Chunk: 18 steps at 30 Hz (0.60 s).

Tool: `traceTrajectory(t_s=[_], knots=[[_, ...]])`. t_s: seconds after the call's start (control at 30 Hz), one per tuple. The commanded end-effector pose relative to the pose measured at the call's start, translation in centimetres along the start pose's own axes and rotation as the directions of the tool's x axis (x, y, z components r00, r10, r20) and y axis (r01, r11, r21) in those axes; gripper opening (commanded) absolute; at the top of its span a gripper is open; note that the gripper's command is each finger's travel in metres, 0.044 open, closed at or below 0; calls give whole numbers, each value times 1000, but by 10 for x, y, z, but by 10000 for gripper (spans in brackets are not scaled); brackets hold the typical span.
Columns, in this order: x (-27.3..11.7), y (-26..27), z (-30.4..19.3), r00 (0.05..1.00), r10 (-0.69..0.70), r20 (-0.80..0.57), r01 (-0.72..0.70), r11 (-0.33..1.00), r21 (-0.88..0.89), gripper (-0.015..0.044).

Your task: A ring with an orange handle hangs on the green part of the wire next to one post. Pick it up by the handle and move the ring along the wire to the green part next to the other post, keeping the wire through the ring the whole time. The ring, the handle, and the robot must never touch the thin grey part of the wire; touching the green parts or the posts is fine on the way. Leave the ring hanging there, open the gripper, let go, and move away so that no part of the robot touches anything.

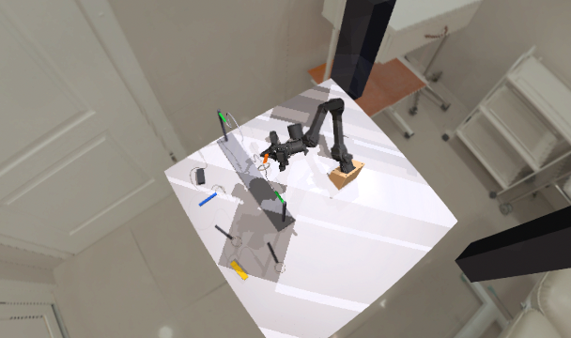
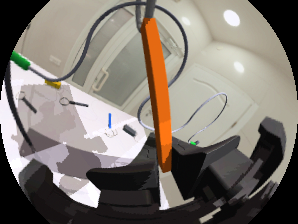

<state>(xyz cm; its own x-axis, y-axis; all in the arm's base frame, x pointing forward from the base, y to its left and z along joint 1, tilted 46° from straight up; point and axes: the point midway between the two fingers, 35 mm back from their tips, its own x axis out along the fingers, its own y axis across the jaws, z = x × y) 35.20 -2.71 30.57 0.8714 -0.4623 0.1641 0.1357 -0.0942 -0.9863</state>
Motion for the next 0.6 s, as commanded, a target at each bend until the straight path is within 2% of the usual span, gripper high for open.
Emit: traceTrajectory(t_s=[0.0,0.57], knots=[[0,-3,1,999,-38,17,39,996,-78,-150],[0,-24,5,979,-186,89,205,912,-355,-150]])
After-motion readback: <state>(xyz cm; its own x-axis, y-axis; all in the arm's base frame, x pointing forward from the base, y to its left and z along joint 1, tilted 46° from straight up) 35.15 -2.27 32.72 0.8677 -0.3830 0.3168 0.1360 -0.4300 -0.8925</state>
